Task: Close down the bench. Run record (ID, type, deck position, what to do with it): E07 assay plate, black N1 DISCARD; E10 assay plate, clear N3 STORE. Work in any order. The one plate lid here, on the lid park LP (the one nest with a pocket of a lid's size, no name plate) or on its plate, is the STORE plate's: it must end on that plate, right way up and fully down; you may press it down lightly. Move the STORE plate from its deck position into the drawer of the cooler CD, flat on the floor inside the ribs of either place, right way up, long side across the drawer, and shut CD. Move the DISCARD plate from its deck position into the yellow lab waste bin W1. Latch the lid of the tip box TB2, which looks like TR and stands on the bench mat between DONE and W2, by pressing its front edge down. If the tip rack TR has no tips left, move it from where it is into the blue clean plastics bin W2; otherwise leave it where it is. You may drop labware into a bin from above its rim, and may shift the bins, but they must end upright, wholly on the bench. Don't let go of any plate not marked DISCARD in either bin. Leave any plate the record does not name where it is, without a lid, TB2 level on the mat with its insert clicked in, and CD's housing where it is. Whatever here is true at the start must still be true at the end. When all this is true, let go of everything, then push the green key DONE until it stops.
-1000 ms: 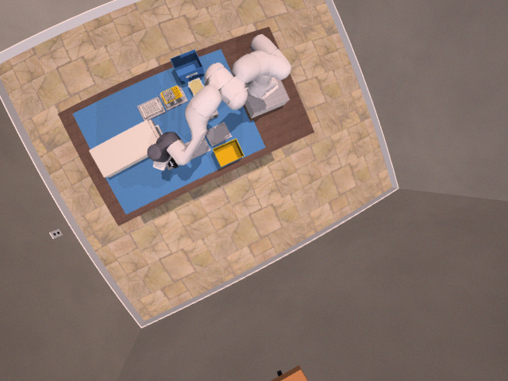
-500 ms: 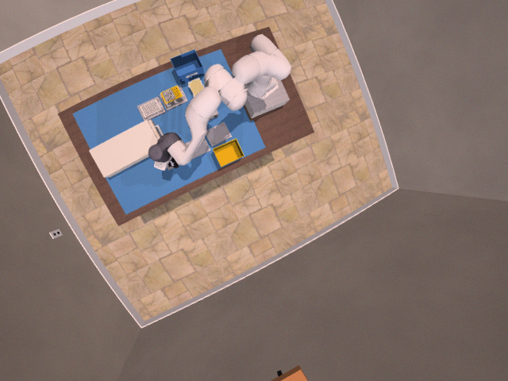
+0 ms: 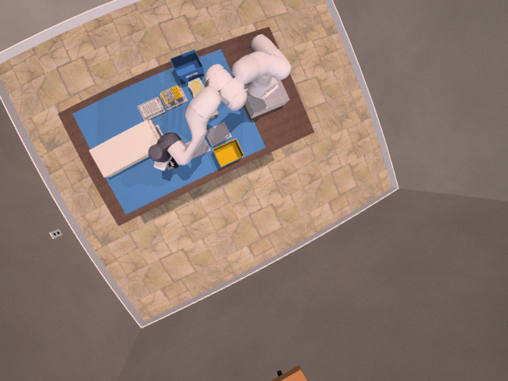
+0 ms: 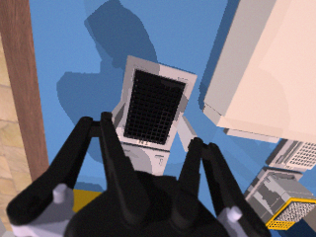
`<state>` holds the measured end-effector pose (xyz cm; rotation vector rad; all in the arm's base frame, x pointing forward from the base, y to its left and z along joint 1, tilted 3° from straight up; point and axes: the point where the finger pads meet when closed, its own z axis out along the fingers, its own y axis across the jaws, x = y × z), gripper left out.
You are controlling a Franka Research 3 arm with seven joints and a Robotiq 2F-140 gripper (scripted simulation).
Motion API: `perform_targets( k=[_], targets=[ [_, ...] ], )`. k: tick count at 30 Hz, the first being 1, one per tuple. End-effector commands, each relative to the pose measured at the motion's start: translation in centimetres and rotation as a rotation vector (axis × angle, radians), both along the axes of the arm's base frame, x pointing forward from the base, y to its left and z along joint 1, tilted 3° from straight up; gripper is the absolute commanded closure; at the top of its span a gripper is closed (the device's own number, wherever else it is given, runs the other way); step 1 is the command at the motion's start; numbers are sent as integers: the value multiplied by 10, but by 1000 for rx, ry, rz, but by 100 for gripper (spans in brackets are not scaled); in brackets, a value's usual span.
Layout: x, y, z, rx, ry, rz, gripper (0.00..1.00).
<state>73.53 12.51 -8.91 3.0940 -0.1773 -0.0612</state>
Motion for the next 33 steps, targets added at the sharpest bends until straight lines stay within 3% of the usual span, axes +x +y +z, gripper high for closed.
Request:
perform_targets(
  k=[1, 14, 33],
  targets=[
    [1, 0, -2, 3, -3, -2, 34],
    [1, -1, -19, 3, -3, -2, 34],
    [1, -1, -19, 3, -3, -2, 34]
  ],
)
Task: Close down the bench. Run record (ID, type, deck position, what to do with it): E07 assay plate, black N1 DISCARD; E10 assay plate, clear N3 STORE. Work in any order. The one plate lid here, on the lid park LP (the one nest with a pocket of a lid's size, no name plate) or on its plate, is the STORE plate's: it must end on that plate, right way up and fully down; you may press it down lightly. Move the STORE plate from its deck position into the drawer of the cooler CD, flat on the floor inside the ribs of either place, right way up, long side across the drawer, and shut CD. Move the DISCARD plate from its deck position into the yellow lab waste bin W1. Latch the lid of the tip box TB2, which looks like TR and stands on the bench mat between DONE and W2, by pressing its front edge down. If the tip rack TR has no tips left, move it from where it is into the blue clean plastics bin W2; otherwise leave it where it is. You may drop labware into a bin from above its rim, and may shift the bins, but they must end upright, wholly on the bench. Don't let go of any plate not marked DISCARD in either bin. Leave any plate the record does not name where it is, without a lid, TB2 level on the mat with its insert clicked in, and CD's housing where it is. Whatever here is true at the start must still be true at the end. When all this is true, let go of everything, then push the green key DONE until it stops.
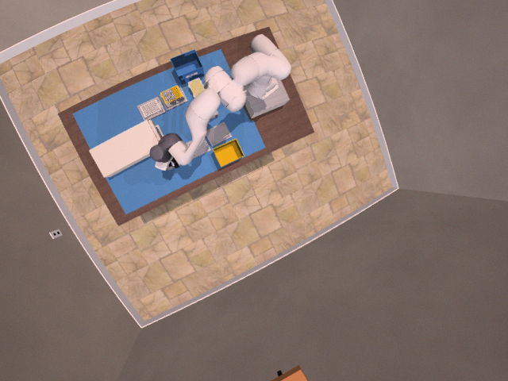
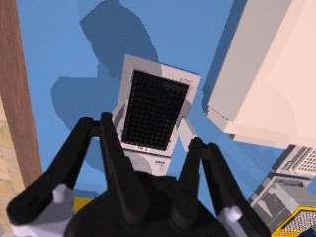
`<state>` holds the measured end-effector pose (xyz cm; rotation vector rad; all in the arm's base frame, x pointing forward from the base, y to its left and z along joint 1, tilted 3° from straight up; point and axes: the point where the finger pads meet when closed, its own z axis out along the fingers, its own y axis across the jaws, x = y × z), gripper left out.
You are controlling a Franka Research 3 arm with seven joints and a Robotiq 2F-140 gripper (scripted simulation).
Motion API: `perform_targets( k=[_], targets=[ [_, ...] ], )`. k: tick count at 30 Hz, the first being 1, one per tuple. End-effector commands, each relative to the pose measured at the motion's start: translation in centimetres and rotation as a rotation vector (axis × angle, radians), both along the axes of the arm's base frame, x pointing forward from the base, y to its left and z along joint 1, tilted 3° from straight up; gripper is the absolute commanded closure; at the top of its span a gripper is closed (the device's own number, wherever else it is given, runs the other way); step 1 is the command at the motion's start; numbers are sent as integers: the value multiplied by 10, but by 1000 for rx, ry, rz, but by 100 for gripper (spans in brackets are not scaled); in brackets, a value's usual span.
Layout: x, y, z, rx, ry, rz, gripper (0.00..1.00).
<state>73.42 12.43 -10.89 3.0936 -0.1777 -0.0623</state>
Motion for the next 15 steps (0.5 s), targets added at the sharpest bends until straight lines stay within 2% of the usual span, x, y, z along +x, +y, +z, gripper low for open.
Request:
perform_targets(
  k=[1, 3, 4, 15],
  targets=[
    [2, 0, 1, 4, -4, -2, 34],
    [2, 0, 1, 4, -4, -2, 34],
    [2, 0, 1, 4, -4, -2, 100],
    [2, 0, 1, 4, -4, -2, 100]
  ],
)
